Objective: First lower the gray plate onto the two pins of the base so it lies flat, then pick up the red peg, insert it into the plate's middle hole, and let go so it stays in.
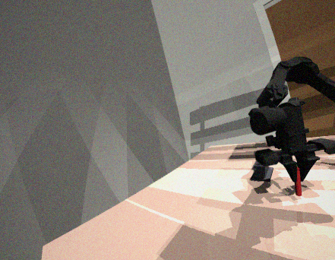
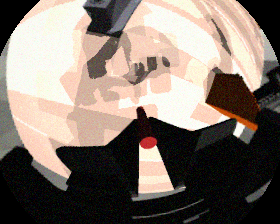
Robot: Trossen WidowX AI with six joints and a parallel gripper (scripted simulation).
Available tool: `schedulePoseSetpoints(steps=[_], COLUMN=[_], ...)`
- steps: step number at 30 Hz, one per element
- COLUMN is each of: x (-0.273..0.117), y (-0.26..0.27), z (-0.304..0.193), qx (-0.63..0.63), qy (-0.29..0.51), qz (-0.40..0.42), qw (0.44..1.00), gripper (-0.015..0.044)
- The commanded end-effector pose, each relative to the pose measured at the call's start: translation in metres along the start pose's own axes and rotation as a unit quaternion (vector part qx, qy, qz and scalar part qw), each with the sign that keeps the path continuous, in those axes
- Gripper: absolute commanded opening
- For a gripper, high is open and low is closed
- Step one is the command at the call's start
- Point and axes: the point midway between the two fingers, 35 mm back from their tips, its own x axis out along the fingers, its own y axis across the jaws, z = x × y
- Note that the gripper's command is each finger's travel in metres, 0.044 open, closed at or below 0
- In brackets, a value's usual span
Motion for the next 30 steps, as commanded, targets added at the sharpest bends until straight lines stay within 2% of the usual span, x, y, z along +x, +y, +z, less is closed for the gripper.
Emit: schedulePoseSetpoints(steps=[1,13,14,30], x=[-0.014,-0.052,-0.041,-0.045], y=[0.003,0.004,0.002,0.016], z=[0.000,-0.001,-0.001,0.038], qx=[0.005,0.005,0.000,0.000], qy=[0.004,0.004,0.001,0.010], qz=[0.006,0.006,0.000,0.005], qw=[1.000,1.000,1.000,1.000], gripper=[0.0000,0.0000,0.0000,0.0000])
